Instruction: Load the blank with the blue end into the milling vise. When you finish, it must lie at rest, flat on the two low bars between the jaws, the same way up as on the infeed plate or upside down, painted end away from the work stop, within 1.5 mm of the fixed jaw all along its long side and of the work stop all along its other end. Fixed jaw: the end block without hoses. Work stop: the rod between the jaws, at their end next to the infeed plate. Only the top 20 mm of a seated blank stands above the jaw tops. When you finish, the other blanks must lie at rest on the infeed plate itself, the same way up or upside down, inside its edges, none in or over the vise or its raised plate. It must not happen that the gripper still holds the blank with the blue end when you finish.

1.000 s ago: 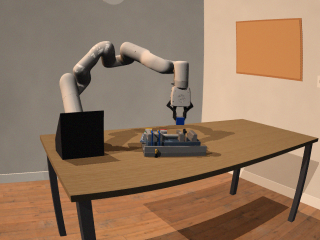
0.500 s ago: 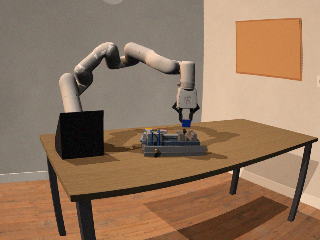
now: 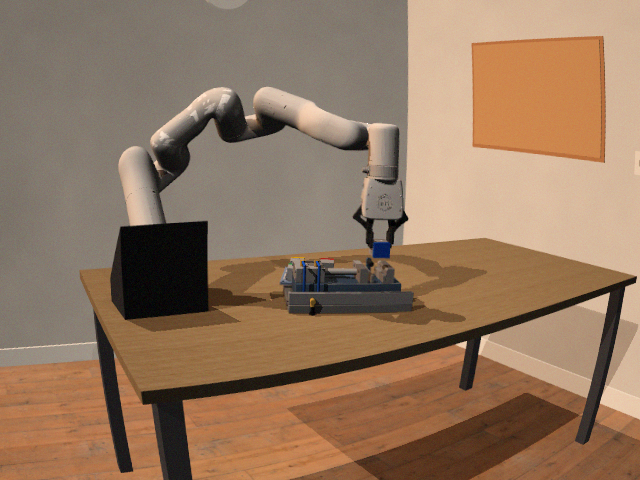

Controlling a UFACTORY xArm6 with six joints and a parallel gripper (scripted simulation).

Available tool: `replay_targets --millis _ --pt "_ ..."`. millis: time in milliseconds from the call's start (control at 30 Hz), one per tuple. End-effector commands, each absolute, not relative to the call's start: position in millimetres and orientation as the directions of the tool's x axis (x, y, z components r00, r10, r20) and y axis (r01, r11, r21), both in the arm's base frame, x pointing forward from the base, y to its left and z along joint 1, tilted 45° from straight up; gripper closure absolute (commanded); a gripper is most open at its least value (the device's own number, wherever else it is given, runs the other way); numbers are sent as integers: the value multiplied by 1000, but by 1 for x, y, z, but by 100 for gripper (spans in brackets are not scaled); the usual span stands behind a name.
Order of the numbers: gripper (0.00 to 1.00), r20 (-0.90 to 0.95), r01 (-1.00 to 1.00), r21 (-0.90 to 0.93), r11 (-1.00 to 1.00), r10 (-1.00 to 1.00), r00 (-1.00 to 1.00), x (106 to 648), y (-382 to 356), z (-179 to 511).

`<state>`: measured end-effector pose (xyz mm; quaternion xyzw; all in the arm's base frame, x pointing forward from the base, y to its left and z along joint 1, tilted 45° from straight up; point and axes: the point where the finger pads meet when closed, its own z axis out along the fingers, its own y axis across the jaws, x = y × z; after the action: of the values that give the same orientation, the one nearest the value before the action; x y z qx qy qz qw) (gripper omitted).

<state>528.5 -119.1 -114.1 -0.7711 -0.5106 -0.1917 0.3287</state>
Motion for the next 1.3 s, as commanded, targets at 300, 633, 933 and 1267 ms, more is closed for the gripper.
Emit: replay_targets --millis 300,633,933,1267 --pt "100 632 915 -307 -264 663 403 531 -116 -107" --pt "100 632 915 -306 -264 663 402 531 -115 -106" --pt "100 632 915 -307 -264 662 403 530 -112 -103" --pt "100 632 915 -307 -264 662 403 530 -111 -102"
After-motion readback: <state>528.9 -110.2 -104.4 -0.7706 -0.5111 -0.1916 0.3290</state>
